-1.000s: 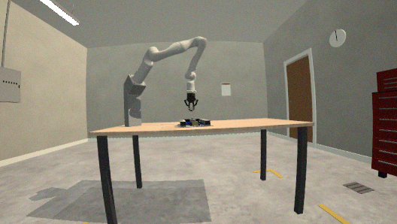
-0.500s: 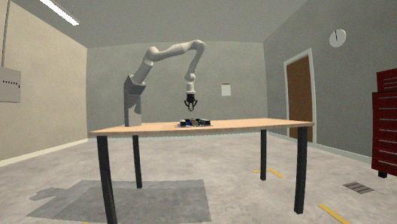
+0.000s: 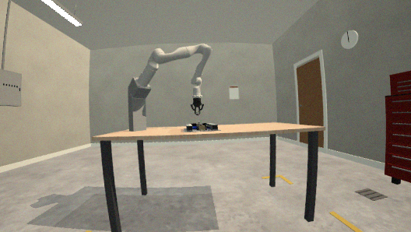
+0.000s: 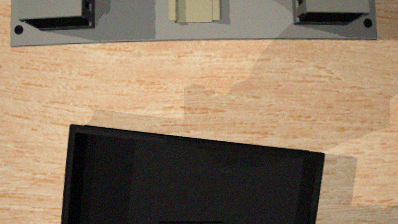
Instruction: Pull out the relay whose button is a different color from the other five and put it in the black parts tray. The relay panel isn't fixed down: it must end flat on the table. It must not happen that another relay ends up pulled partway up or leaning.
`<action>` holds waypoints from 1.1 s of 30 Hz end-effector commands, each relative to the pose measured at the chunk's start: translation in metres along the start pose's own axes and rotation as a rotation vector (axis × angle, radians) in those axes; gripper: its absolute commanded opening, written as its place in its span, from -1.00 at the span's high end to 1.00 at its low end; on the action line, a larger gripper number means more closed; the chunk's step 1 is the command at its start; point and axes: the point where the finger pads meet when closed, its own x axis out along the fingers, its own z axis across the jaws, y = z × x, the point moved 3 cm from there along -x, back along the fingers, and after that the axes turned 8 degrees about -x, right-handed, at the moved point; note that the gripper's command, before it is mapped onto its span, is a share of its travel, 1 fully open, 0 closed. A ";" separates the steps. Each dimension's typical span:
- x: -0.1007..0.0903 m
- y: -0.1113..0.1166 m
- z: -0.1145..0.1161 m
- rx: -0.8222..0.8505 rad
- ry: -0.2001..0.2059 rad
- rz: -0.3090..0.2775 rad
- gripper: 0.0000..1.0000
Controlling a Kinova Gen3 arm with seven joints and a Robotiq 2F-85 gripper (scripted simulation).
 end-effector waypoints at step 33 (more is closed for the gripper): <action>-0.001 -0.018 -0.002 -0.010 -0.001 0.002 1.00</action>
